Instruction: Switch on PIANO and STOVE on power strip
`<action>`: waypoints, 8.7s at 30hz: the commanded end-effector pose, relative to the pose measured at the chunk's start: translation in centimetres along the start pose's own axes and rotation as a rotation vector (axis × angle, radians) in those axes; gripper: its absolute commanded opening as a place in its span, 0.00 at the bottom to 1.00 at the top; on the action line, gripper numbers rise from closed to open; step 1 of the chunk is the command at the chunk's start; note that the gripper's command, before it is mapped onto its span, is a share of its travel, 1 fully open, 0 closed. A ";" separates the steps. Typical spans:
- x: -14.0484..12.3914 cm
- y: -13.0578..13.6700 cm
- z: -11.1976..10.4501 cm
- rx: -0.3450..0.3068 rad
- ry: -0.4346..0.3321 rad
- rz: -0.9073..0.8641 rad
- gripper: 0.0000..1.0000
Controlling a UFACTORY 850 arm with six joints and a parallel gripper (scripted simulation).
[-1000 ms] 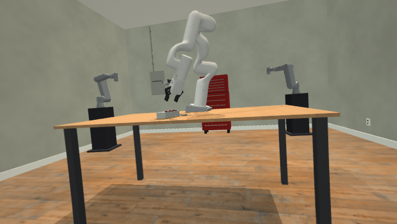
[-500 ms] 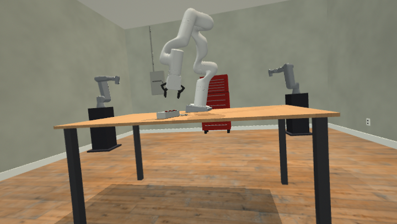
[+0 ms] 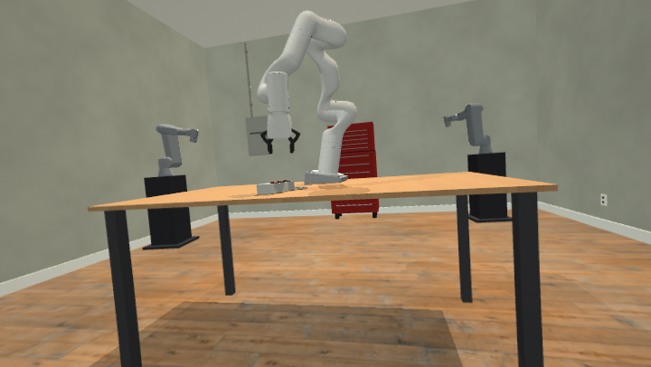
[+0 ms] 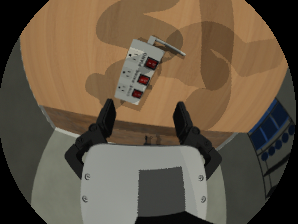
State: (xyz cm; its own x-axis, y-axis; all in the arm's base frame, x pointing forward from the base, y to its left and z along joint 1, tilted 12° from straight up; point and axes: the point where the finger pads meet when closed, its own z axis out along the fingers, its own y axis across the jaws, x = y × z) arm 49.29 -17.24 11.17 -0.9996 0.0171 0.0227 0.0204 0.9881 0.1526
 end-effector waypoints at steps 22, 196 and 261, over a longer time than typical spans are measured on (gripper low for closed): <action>-0.6 -0.1 -0.8 -0.051 -0.050 0.093 1.00; -5.9 -3.0 10.0 0.062 -0.081 -2.785 0.00; -6.0 -3.0 10.0 0.062 -0.081 -2.785 0.00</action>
State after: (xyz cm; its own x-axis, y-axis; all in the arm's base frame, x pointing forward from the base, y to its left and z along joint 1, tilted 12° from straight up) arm 54.99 -18.74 0.64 0.9298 -0.3653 -0.0442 -0.3666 -0.9091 -0.1980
